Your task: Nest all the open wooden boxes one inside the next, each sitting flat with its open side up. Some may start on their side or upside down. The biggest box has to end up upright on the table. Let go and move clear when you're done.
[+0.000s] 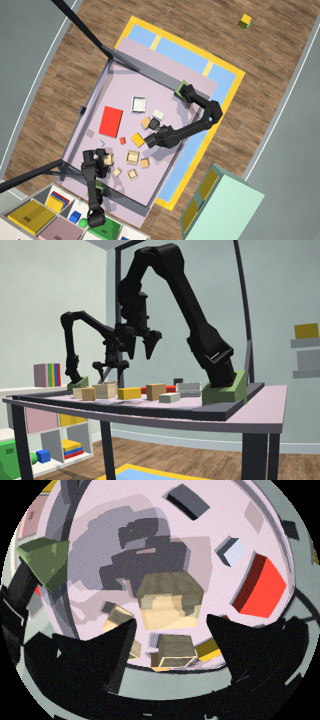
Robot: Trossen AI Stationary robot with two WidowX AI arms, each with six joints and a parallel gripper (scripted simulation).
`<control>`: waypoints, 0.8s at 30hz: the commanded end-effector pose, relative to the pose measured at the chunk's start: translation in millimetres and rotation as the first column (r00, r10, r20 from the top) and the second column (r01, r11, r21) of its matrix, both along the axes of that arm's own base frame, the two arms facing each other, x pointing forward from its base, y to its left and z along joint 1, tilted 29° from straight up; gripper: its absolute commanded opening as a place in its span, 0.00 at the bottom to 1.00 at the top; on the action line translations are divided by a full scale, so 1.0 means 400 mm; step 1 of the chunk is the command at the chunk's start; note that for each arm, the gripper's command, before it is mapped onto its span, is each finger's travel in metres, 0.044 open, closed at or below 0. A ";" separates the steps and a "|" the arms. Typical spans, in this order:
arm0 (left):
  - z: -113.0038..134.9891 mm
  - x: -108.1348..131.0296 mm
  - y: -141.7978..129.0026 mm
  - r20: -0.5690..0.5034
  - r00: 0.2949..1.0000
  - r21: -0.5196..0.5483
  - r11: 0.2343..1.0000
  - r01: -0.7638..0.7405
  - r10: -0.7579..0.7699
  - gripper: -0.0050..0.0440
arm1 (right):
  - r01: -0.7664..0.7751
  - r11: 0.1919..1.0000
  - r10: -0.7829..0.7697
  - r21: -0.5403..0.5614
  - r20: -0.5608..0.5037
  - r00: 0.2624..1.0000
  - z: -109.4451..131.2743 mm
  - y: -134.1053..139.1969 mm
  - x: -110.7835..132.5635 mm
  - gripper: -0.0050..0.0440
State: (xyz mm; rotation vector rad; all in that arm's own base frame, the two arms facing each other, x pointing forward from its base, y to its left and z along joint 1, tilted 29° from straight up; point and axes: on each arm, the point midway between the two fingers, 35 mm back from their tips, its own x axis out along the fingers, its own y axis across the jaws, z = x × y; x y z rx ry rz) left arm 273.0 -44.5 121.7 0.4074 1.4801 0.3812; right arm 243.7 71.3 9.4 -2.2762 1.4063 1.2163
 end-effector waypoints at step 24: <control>0.013 0.002 0.000 0.018 1.000 -0.005 1.000 -0.001 0.001 0.92 | 0.069 0.974 -0.040 0.217 -0.136 0.990 0.074 0.036 0.002 0.92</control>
